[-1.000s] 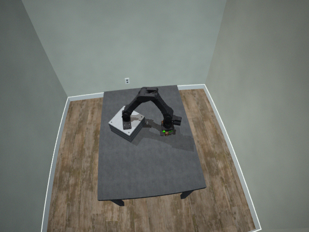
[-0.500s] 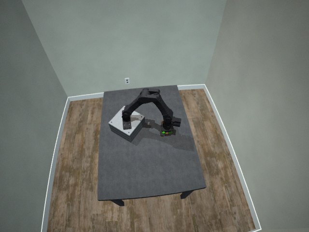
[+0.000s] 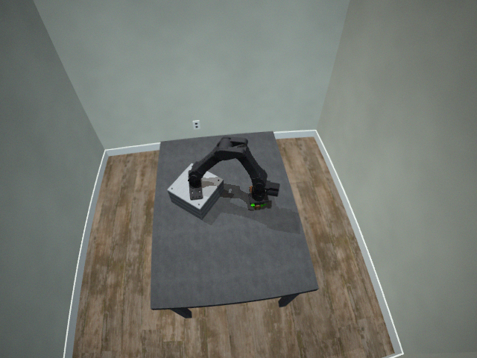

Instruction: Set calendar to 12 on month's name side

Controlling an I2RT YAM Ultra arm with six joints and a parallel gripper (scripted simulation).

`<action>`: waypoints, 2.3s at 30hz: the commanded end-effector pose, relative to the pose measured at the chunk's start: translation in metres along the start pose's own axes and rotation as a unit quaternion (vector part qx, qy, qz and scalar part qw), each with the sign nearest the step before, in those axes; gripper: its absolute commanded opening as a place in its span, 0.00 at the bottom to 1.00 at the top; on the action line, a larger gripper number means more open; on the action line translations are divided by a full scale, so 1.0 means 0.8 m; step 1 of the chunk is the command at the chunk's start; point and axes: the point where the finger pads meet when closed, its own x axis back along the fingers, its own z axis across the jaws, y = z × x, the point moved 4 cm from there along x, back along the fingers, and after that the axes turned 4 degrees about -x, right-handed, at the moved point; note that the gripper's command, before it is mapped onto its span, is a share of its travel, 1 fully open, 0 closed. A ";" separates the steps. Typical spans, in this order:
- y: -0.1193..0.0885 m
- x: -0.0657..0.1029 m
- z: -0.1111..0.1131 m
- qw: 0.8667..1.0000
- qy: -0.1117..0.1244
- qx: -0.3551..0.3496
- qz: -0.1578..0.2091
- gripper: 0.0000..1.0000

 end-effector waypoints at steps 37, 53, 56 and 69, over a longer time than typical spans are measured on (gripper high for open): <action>0.000 0.003 -0.003 1.000 -0.005 0.000 -0.001 0.26; 0.000 0.003 -0.003 1.000 -0.005 0.000 -0.001 0.26; 0.000 0.003 -0.003 1.000 -0.005 0.000 -0.001 0.26; 0.000 0.007 -0.003 1.000 -0.005 0.000 -0.001 0.26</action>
